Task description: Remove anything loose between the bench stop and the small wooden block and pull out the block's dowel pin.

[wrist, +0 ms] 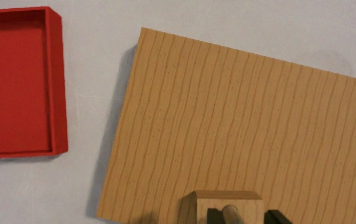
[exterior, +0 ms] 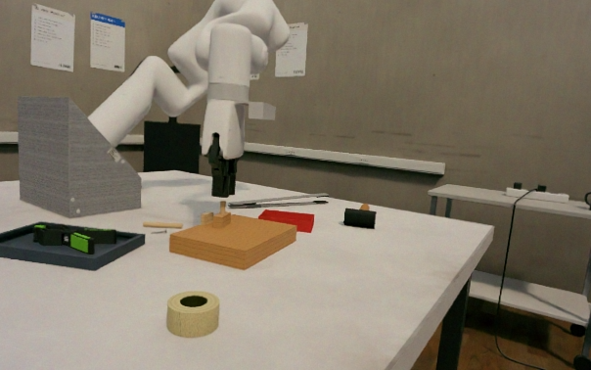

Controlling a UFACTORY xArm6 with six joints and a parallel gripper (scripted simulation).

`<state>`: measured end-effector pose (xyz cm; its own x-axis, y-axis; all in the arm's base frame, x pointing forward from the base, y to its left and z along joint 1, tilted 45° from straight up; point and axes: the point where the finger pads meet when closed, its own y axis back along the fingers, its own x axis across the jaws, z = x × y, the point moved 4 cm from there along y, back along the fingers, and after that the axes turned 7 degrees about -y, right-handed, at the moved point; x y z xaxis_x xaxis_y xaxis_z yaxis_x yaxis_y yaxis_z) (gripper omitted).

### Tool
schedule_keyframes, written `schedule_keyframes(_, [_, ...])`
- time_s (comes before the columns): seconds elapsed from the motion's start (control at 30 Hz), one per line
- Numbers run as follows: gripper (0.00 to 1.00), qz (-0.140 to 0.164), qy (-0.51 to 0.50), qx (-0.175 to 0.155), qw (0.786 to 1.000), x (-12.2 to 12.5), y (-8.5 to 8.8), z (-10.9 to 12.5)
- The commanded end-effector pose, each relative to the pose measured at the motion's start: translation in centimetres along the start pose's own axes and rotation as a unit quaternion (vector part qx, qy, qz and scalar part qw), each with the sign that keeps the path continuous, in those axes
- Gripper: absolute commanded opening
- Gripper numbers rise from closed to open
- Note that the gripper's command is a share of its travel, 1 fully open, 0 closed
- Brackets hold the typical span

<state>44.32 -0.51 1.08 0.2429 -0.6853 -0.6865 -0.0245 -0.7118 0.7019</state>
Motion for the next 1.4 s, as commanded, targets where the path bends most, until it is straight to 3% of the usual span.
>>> schedule_keyframes(0.0, [0.28,0.001,0.0,0.001,1.0,0.0,0.1,-0.1])
schedule_keyframes(0.77, [0.28,0.001,0.0,0.001,1.0,0.0,-0.1,-0.1])
schedule_keyframes(1.37, [0.28,0.001,0.0,0.001,1.0,0.0,-1.4,-0.1])
